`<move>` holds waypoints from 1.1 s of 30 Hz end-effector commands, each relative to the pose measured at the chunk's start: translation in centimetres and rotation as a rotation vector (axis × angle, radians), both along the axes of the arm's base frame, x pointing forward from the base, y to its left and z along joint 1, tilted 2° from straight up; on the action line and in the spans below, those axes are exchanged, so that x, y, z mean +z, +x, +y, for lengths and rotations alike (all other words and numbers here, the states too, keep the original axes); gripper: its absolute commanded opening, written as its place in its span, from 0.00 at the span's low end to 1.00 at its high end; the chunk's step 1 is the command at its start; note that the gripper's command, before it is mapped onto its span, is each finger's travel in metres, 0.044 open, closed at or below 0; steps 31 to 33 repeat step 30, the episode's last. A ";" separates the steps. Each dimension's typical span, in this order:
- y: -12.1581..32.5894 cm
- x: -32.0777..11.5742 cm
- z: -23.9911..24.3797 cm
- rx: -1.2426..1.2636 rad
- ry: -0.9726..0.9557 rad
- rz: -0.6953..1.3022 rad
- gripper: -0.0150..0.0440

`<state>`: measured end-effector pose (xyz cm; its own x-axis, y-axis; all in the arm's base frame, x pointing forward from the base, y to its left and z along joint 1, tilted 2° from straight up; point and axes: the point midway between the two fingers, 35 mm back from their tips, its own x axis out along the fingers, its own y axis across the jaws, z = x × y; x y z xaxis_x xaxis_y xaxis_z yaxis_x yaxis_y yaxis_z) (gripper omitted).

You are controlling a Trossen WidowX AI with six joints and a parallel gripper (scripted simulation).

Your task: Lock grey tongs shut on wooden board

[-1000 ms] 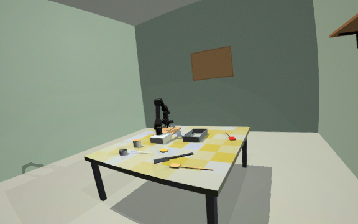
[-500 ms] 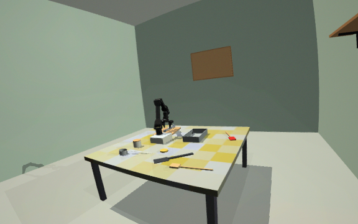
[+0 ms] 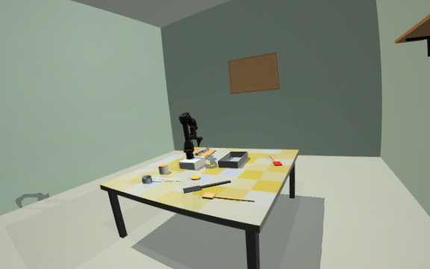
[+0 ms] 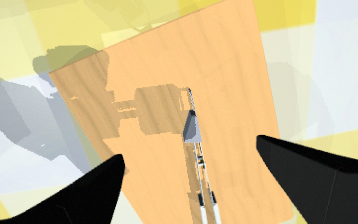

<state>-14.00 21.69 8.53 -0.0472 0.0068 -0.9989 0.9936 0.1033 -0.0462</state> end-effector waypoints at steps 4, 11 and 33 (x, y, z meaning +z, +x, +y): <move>2.7 1.2 -5.7 -0.004 -0.020 -0.014 1.00; 2.7 1.4 -5.6 -0.003 -0.020 -0.014 1.00; 2.8 6.3 -5.5 0.002 -0.014 -0.009 1.00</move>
